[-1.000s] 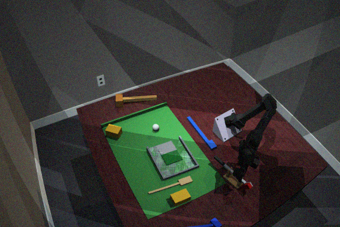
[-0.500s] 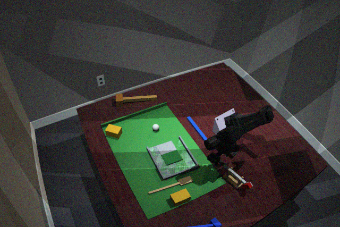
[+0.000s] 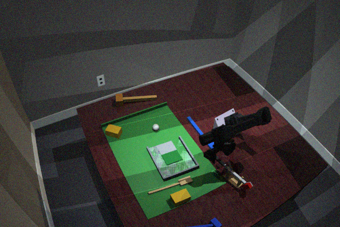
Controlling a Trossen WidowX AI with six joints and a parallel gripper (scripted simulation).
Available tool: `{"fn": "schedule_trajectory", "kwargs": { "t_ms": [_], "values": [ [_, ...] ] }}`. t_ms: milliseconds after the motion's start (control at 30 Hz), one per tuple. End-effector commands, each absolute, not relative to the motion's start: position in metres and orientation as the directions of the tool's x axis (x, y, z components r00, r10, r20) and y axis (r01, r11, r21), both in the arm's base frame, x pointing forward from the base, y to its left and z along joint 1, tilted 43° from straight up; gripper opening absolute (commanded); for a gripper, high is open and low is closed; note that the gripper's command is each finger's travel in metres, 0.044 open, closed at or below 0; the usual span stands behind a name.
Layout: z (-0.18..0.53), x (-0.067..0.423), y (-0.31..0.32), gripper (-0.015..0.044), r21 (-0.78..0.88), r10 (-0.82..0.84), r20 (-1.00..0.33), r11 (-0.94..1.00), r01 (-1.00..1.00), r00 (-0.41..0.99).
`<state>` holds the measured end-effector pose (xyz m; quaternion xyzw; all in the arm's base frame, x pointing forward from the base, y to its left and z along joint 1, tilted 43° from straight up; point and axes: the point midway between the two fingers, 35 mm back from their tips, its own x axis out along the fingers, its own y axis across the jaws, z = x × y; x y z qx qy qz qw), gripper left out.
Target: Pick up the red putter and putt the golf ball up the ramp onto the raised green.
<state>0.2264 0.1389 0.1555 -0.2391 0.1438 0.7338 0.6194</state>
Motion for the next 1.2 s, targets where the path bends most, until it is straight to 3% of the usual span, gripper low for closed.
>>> {"fn": "schedule_trajectory", "kwargs": {
  "t_ms": [0,933,1167],
  "values": [
    [0.152,0.225,0.143,0.044,-0.083,0.843,-0.525,-0.19,-0.978,-0.119],
    [0.119,0.222,0.174,0.044,-0.084,0.844,-0.523,-0.189,-0.978,-0.119],
    [0.122,0.224,0.172,0.0256,-0.09,0.843,-0.525,-0.189,-0.978,-0.115]
  ]
}}
